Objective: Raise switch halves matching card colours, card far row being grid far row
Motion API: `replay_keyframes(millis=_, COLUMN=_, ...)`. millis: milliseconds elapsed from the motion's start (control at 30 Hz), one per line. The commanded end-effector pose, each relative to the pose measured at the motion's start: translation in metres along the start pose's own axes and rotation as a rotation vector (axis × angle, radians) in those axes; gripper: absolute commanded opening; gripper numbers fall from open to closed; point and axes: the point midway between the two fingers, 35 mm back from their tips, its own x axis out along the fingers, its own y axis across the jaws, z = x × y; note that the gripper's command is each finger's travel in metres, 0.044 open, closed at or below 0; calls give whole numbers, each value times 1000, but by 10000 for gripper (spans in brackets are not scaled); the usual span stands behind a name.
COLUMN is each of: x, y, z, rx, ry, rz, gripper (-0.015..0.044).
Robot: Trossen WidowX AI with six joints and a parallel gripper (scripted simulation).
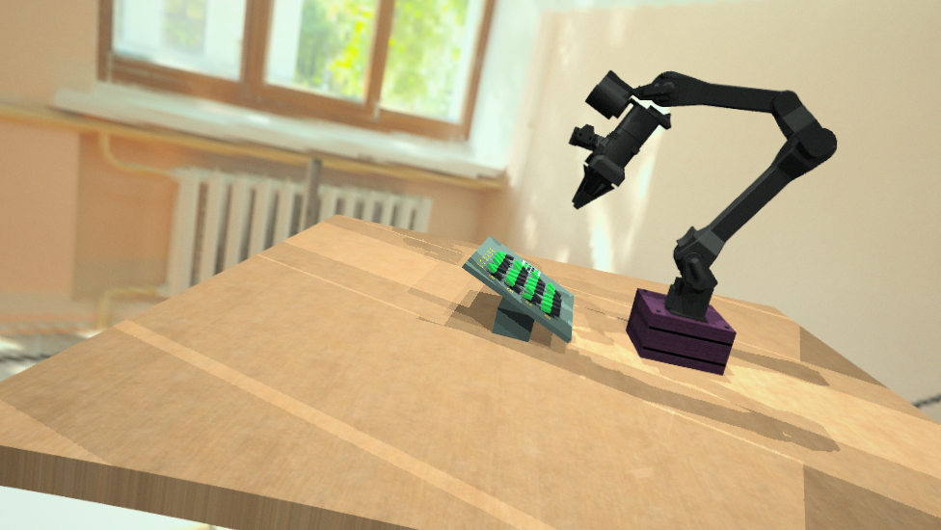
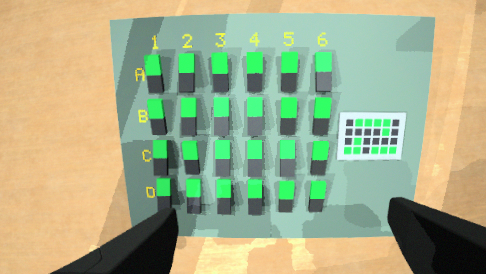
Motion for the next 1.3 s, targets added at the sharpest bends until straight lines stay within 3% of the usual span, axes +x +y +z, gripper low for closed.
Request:
replay_keyframes(millis=0, x=1, y=1, z=1, rx=1, ry=1, rz=0, gripper=374)
replay_keyframes(millis=367, x=96, y=92, z=59, rx=42, ry=29, rz=-20, gripper=85)
replay_keyframes(millis=467, x=102, y=100, z=60, rx=41, ry=30, rz=-21, gripper=6)
replay_keyframes(millis=633, x=105, y=100, z=60, rx=41, ry=32, rz=-21, gripper=0)
replay_keyframes(millis=767, x=137, y=99, z=60, rx=42, ry=54, rz=-20, gripper=0)
replay_keyframes(millis=1267, x=155, y=99, z=59, rx=42, ry=54, rz=-20, gripper=0)
